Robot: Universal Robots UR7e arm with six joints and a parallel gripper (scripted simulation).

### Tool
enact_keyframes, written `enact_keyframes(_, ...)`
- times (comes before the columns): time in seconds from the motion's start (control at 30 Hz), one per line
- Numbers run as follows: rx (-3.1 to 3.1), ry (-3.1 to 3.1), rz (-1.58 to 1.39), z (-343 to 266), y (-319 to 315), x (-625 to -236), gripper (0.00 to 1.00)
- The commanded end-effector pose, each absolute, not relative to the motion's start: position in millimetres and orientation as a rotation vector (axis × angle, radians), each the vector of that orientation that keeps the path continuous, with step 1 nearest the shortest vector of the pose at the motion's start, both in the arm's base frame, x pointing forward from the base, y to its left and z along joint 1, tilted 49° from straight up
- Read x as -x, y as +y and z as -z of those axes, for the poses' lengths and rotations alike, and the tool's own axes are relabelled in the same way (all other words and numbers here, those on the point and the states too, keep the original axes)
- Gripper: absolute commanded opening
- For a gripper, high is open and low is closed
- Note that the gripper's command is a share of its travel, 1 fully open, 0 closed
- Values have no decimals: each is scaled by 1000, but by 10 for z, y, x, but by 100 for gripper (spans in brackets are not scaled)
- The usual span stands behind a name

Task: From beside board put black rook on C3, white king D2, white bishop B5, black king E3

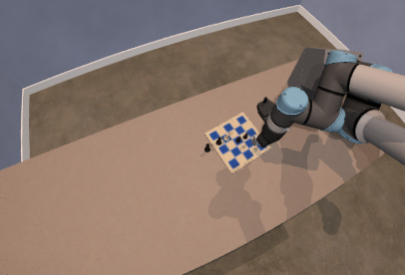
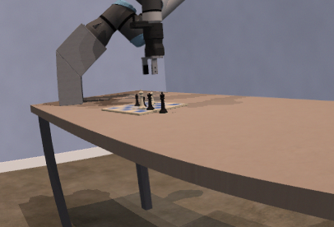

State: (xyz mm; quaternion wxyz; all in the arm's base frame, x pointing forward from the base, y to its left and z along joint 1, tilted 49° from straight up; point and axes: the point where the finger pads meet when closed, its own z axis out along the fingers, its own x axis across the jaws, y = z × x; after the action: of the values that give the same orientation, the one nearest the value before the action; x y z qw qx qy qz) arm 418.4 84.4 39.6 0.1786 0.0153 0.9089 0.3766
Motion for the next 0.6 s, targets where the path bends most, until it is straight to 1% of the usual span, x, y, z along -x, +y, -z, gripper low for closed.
enact_keyframes(0.0, -140, 2587, -1089, -398, 805, -4222, 100)
enact_keyframes(0.23, -285, 2606, -1126, -399, 754, -4274, 100)
enact_keyframes(0.57, -695, 2623, -1217, -405, 625, -4418, 100)
